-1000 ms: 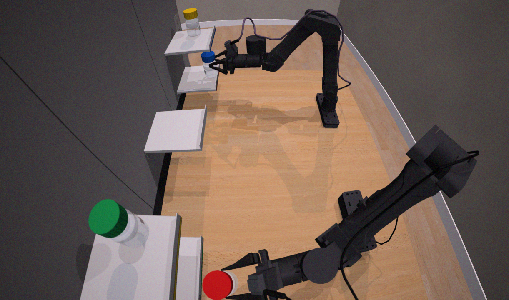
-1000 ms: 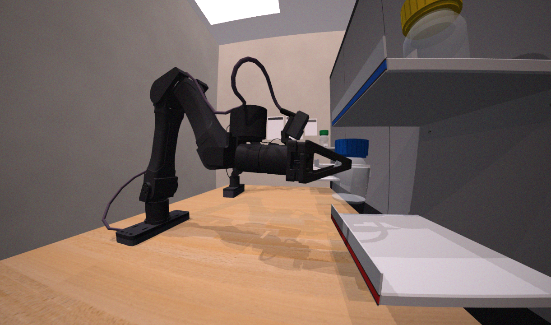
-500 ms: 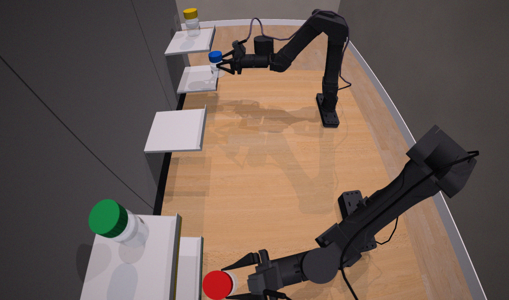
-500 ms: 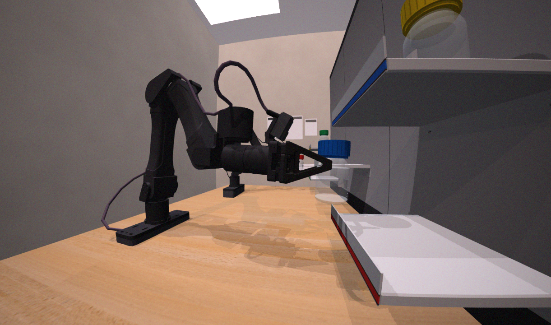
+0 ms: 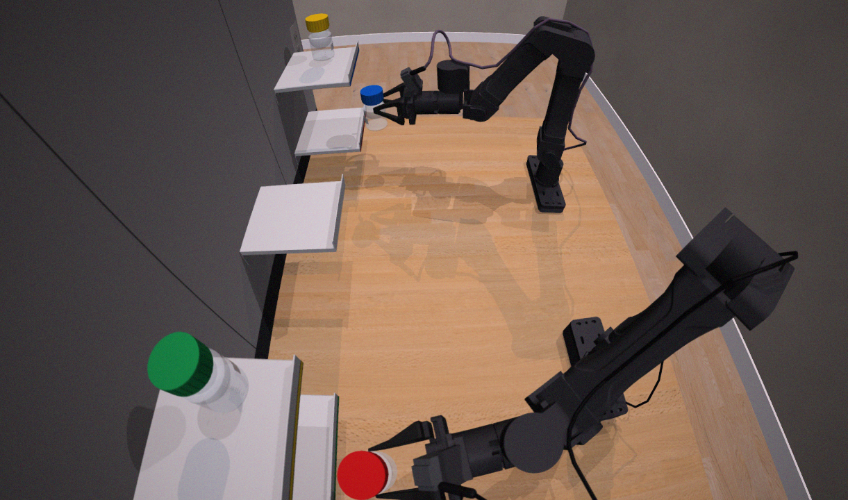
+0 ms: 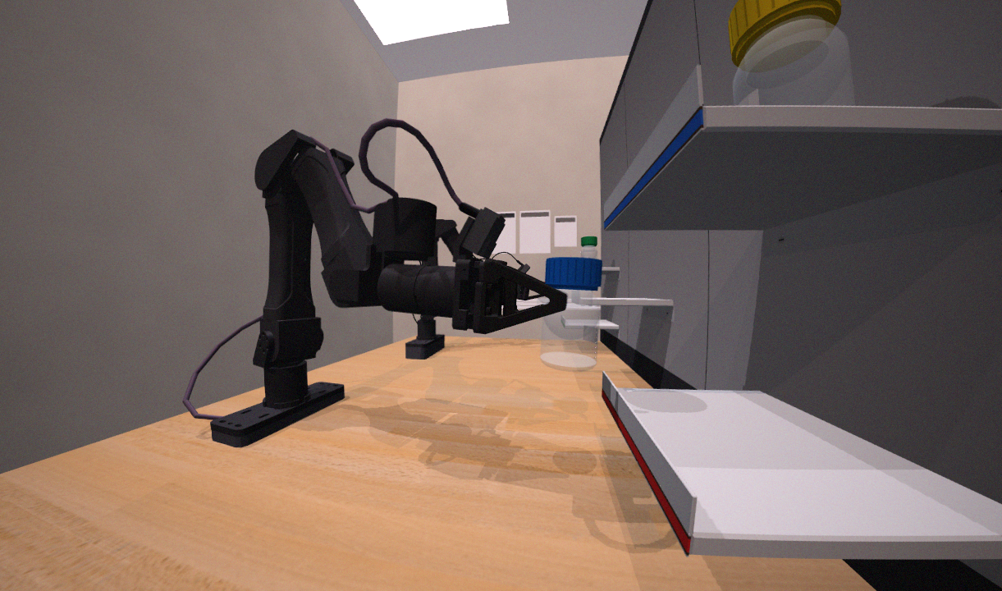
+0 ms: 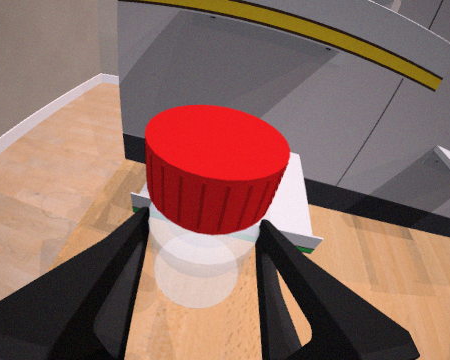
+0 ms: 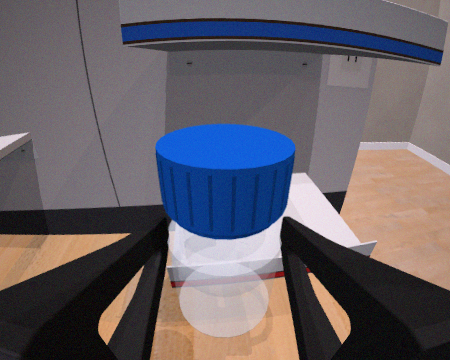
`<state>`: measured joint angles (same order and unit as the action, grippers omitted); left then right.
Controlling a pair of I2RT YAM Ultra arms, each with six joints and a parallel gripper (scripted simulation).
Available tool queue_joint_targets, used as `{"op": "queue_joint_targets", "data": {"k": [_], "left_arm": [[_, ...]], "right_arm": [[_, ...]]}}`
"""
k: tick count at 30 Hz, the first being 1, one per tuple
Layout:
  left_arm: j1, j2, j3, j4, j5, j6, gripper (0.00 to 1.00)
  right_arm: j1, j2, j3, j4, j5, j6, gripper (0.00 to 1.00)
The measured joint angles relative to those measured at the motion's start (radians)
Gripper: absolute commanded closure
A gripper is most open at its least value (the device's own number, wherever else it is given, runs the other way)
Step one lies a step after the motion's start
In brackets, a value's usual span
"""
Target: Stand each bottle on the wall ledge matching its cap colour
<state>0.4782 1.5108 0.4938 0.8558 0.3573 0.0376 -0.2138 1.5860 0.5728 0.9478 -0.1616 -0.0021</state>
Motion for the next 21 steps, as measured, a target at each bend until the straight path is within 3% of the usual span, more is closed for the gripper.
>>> {"op": "queue_joint_targets", "data": {"k": [21], "left_arm": [[0.000, 0.000, 0.000, 0.000, 0.000, 0.000, 0.50]], "right_arm": [[-0.014, -0.104, -0.087, 0.000, -0.025, 0.000, 0.51]]}}
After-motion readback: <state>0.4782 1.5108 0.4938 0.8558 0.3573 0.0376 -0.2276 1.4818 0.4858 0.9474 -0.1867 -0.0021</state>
